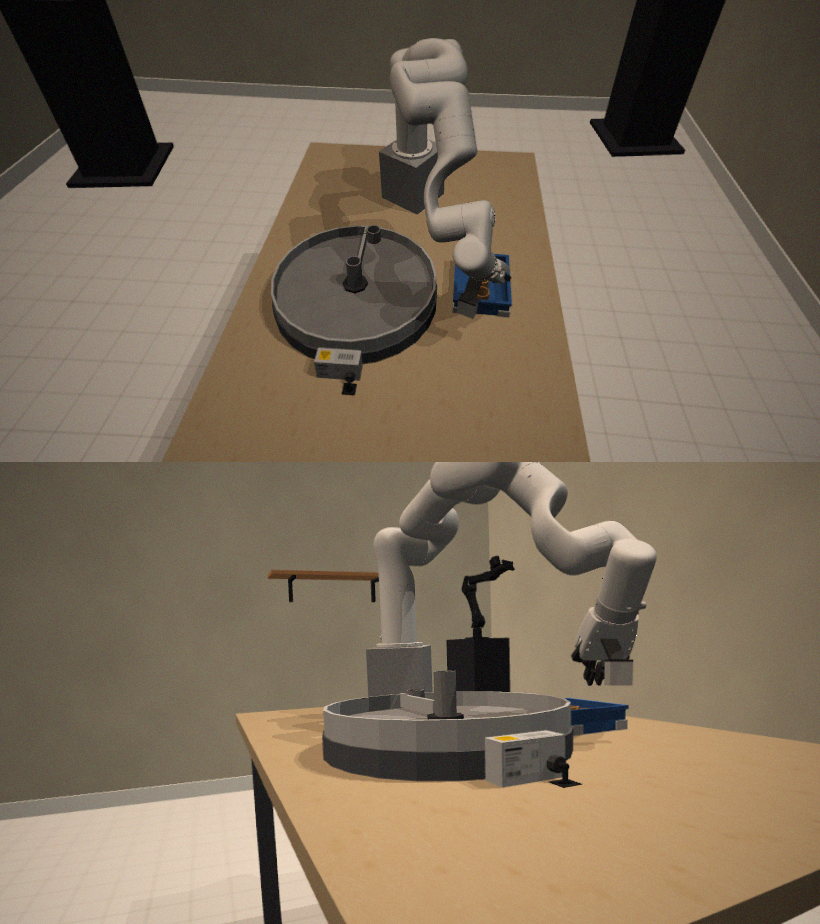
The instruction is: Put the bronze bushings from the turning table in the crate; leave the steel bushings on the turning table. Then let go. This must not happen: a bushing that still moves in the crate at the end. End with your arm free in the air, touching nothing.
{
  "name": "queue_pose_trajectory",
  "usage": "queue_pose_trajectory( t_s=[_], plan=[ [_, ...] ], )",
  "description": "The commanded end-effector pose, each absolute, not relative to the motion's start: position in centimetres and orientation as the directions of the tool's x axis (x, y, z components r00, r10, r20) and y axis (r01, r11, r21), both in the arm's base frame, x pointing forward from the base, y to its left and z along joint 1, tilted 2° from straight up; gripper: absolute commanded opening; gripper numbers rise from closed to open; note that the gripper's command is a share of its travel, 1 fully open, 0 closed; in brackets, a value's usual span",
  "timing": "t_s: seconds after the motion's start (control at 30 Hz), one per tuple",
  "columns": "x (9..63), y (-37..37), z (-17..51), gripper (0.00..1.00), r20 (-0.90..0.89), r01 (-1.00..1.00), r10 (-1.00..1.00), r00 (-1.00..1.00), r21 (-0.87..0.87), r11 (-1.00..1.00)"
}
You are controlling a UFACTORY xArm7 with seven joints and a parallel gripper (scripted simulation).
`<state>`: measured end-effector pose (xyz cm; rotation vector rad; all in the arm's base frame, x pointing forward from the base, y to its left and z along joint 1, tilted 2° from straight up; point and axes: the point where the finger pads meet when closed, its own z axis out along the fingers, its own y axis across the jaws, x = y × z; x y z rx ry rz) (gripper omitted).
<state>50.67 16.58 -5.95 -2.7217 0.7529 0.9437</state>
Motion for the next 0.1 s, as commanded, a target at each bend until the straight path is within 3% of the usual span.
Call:
queue_pose_trajectory(
  t_s=[0.0, 0.07],
  plan=[
    [50.73, 16.61, -4.85, 0.12, -0.615, -0.511, -0.407, 0.676, 0.008, -0.859],
    [50.73, 16.61, -4.85, 0.12, -0.615, -0.511, -0.407, 0.676, 0.008, -0.859]
  ],
)
